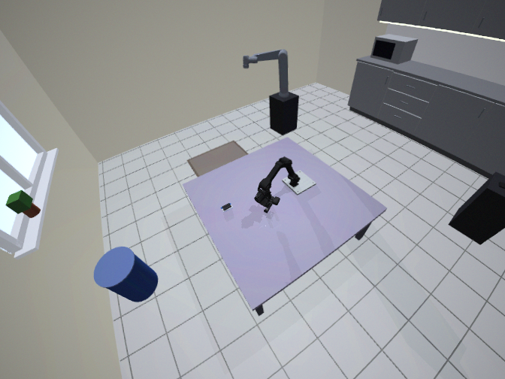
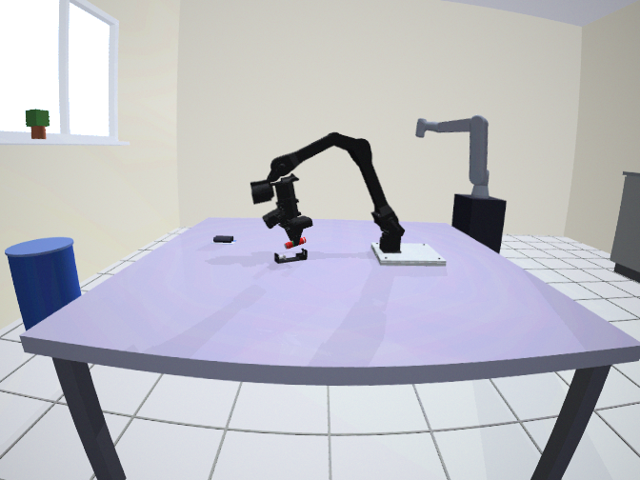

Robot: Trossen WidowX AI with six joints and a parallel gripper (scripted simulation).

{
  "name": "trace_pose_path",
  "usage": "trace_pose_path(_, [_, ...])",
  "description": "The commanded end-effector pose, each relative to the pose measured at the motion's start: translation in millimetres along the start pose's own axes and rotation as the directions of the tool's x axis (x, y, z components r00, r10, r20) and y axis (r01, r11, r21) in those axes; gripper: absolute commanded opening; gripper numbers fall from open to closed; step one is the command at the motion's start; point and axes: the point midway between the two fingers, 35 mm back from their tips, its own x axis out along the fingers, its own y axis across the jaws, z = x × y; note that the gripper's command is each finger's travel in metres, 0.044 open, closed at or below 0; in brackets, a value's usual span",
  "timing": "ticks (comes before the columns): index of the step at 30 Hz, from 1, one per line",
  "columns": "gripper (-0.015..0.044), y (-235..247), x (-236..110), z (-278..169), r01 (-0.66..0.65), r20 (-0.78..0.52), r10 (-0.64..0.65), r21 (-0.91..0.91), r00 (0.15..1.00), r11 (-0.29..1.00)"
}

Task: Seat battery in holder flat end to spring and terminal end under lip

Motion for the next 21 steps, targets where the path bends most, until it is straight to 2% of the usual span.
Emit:
trace_pose_path(1, [0.0063, -0.9, 7.2, 1.2, 0.001, -0.05, -0.001, 0.002, 0.999, 1.0])
trace_pose_path(21, [0.0063, -1.3, 14.0, 7.0, -0.007, -0.162, 0.007, 0.0, 0.987, 1.0])
